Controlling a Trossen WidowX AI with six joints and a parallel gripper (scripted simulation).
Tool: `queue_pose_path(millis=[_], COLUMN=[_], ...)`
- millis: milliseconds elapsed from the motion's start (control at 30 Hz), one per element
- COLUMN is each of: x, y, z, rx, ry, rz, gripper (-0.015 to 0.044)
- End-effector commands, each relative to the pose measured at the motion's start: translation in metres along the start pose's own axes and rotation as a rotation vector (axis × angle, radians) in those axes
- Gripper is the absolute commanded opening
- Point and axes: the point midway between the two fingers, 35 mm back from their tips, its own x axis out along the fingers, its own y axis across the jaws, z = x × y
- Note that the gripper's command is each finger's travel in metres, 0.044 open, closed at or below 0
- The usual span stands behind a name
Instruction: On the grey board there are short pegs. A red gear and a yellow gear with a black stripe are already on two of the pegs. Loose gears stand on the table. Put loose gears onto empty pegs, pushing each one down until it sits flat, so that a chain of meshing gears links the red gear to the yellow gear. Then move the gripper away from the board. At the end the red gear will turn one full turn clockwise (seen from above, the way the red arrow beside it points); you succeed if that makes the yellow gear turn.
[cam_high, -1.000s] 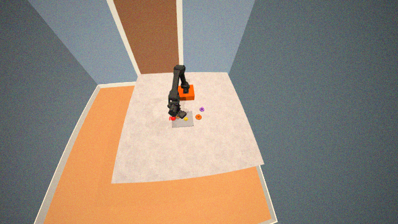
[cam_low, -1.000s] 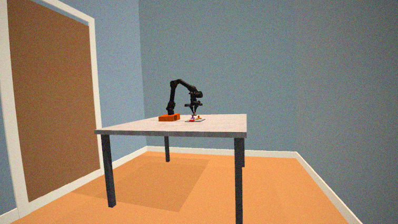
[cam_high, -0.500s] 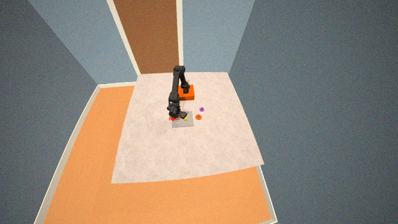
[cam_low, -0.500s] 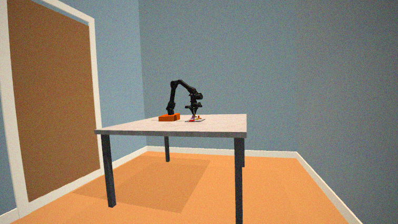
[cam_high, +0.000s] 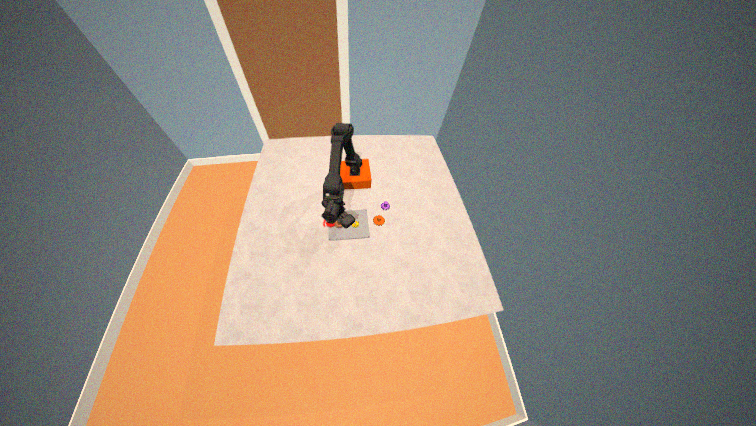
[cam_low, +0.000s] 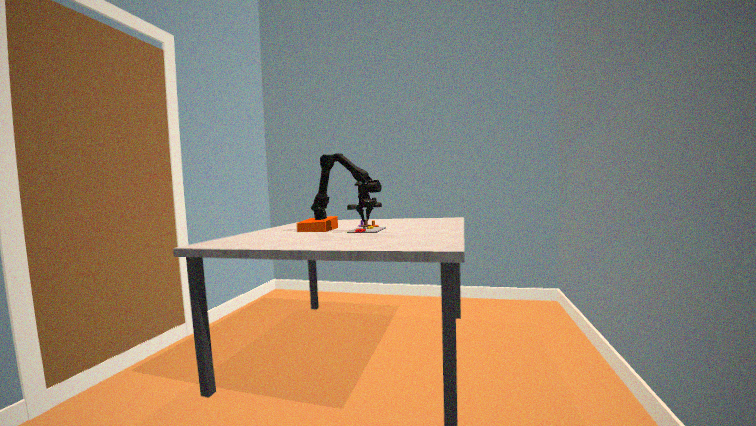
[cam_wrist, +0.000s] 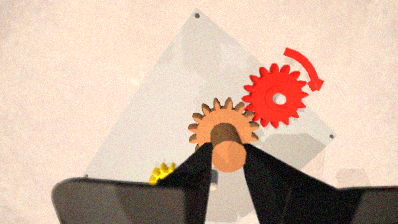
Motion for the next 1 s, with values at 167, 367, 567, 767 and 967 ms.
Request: queue_pose_path(millis=[167, 367, 567, 767, 967], x=[0.006, 0.0, -0.002, 0.0, 0.009], y=[-0.004, -0.003, -0.003, -0.005, -0.005], z=[-0.004, -0.003, -0.005, -0.005, -0.003], rx=[0.092, 0.053, -0.079, -0.219, -0.26], ry=[0.016, 0.016, 0.017, 0.019, 0.019], rz=[-0.018, -0.017, -0.016, -0.015, -0.015], gripper=[0.0, 0.0, 0.0, 0.0, 0.0])
